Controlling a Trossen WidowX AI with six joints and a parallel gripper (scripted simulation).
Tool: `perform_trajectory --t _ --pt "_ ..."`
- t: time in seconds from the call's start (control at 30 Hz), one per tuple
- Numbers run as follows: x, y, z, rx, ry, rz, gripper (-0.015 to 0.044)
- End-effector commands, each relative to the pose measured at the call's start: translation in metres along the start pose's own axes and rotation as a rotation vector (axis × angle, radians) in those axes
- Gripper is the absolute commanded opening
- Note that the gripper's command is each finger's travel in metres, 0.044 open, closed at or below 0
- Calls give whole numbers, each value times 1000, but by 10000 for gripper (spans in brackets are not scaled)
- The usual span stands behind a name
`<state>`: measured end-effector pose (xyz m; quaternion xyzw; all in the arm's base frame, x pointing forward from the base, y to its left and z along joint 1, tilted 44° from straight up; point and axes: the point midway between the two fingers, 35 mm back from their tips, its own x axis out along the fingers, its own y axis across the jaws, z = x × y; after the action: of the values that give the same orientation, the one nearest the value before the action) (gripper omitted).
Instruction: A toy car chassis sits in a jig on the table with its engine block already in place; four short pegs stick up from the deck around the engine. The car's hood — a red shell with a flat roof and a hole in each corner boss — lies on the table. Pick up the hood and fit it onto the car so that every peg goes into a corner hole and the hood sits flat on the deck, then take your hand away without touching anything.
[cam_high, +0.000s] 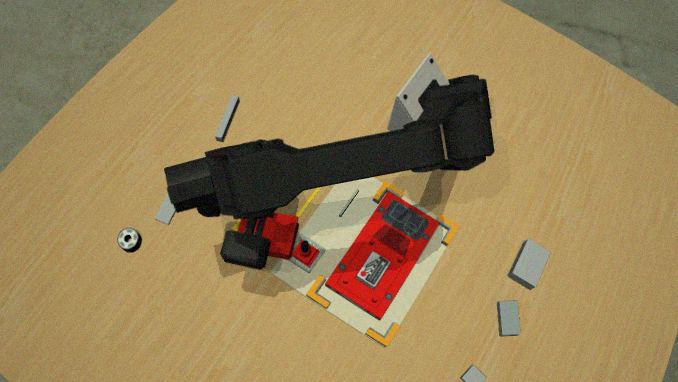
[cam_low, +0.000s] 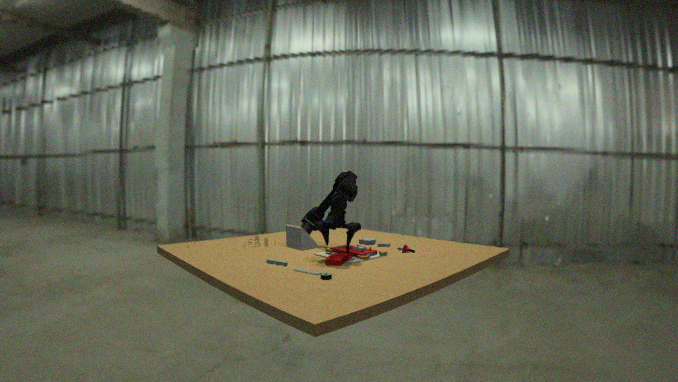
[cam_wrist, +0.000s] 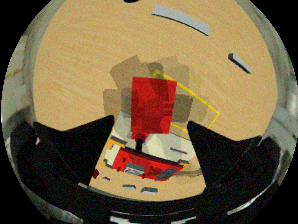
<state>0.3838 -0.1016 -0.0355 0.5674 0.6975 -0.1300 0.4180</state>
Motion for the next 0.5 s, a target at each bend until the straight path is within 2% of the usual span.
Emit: perform_trajectory --t 0.0,0.47 --pt "4 0 0 5 5 4 440" --pt "12 0 0 5 5 4 440"
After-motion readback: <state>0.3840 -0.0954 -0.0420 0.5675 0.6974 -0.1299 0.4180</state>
